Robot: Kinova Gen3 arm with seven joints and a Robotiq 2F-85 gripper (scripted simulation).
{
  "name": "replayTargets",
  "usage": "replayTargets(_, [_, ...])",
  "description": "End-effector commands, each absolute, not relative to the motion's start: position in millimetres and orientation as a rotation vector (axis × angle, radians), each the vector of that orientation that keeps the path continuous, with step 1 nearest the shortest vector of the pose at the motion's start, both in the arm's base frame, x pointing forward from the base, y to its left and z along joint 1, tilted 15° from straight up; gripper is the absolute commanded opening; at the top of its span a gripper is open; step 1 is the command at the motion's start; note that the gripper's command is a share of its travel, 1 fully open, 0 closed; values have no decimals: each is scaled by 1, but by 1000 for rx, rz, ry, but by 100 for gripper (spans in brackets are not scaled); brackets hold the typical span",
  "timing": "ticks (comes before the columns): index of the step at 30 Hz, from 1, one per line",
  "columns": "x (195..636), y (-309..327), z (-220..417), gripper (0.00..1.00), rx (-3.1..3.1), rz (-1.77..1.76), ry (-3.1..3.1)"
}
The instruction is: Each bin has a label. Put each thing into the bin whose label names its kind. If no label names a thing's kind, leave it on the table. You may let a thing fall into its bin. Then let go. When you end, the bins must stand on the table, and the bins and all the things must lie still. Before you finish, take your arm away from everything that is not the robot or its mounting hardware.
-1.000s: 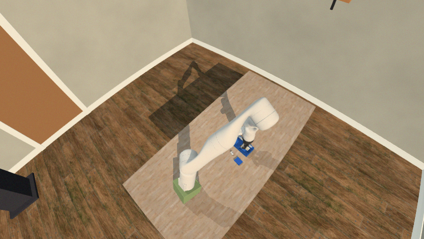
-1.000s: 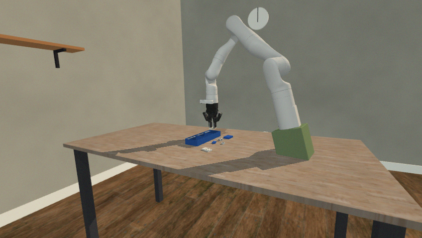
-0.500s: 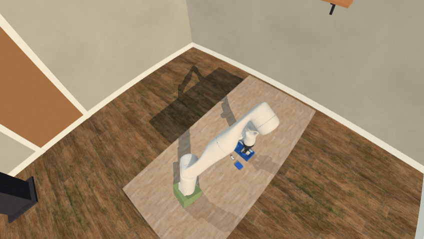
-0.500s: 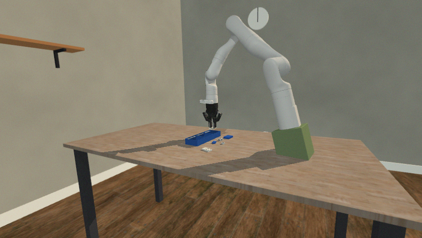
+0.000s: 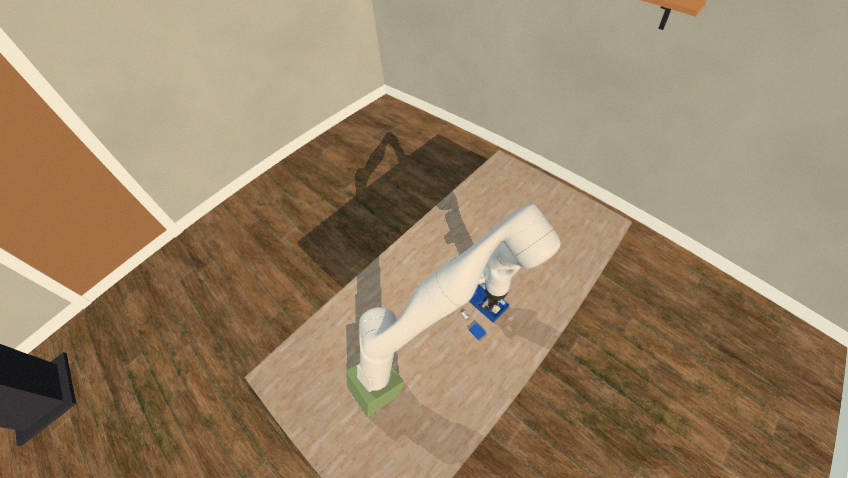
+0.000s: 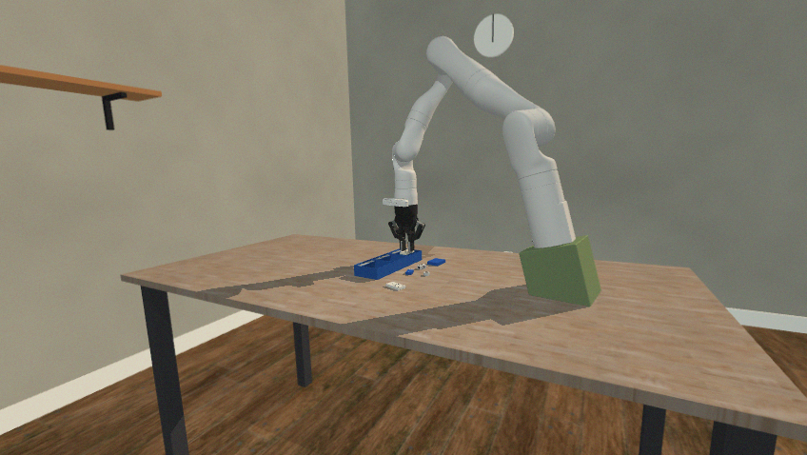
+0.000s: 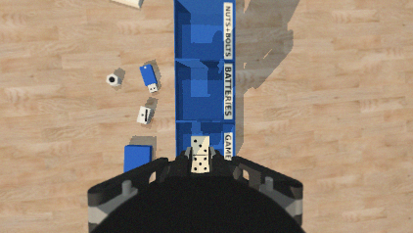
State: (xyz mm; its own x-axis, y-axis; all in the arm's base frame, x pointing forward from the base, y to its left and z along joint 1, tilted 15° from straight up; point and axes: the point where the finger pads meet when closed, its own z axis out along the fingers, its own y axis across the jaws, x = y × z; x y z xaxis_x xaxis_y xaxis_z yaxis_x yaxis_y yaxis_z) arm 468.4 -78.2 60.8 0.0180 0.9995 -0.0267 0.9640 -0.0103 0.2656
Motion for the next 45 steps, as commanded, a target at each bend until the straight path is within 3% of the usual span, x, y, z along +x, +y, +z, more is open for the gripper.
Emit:
replayTargets(1, [472, -73, 55, 21, 2078, 260, 2055])
replayTargets(21, [474, -73, 49, 21, 2073, 256, 2061])
replayTargets(22, [473, -73, 49, 32, 2077, 253, 2058])
replayTargets(45, [469, -74, 58, 32, 2076, 247, 2060])
